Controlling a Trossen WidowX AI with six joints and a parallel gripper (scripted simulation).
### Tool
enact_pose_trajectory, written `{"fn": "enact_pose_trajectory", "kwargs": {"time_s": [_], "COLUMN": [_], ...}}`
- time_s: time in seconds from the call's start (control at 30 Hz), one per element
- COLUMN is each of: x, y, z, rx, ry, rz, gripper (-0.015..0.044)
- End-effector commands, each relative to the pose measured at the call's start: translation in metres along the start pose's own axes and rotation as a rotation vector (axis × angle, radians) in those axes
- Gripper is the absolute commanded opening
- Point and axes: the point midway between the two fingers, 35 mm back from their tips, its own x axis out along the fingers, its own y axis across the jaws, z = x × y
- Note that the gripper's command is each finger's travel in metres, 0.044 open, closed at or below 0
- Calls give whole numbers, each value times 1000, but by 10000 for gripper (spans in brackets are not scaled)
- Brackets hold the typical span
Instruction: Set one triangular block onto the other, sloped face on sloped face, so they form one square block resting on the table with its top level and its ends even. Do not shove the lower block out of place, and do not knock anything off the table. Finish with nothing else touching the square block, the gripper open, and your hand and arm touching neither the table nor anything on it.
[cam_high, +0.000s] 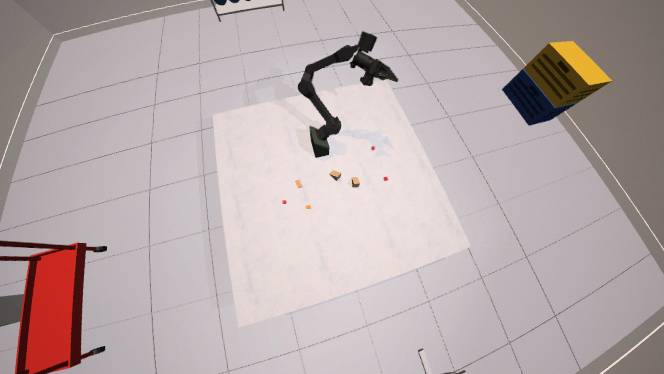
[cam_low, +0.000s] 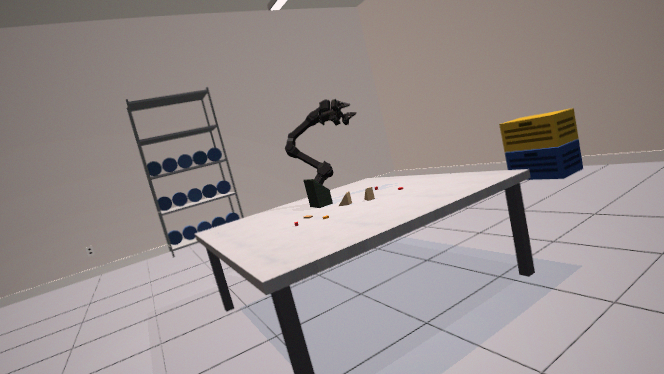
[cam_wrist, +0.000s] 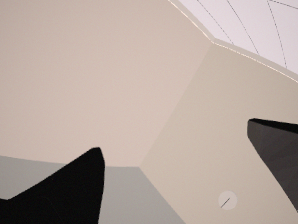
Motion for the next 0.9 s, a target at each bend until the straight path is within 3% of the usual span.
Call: {"fn": "enact_pose_trajectory", "kwargs": {"time_s": [0.0,0.3,0.5,0.7,0.87], "x": [2,104,152,180,189], "y": [-2,-64,-60,-54,-40], "z": [1,80,153,230,296], "rx": [-18,-824,-1173,-1400,-1448], "ry": [-8,-430,-715,-853,-837], "rz": [-2,-257,-466,-910,-1336], "gripper": [426,440,440,440,440]}}
